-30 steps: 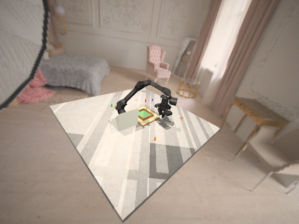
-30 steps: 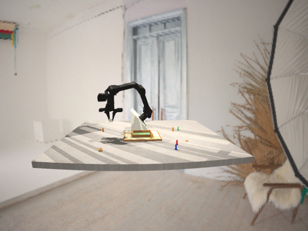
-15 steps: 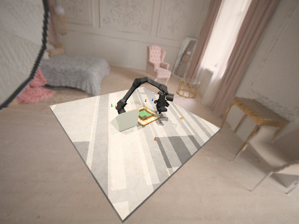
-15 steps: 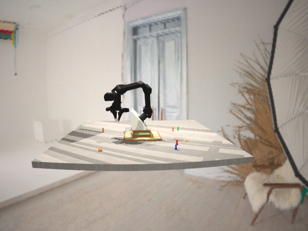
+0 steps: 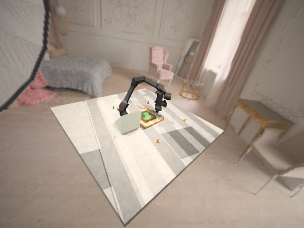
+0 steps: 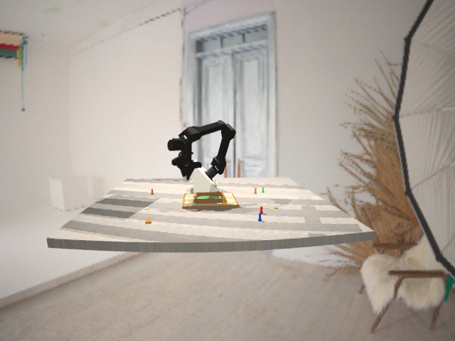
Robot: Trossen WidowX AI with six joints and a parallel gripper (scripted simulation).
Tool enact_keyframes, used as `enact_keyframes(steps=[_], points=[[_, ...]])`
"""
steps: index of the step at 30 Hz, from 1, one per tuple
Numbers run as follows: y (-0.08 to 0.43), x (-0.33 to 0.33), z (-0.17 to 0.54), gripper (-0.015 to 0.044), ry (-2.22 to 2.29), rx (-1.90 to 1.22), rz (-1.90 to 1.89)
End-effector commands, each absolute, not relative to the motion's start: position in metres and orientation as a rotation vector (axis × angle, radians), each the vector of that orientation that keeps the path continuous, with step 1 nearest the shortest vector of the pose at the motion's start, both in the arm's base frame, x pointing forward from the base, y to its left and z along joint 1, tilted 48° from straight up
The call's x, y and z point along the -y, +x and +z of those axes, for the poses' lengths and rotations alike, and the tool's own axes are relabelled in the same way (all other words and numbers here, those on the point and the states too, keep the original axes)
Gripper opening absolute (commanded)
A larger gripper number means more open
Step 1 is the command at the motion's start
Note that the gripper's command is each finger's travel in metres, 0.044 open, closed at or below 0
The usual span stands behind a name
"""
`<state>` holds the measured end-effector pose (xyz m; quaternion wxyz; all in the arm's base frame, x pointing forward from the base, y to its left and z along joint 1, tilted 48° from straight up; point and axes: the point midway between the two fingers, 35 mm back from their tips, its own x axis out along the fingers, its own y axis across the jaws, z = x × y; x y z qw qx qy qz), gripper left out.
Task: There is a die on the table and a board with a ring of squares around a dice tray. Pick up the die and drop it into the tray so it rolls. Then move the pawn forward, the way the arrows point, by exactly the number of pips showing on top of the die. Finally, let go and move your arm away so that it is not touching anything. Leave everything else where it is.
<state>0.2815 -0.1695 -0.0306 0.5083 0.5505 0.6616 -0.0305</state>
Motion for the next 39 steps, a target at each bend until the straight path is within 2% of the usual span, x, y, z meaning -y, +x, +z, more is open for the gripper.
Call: enact_keyframes(steps=[1, 26, 32, 39], points=[[0.283, 0.152, -0.019, 0.0000, 1.415, -1.610, -0.161], [0.271, 0.057, 0.034, 0.0000, 1.899, -1.651, -0.688], [0.270, 0.056, 0.034, 0.0000, 1.897, -1.651, -0.697], [0.265, 0.051, 0.026, 0.0000, 1.710, -1.613, -0.884]])
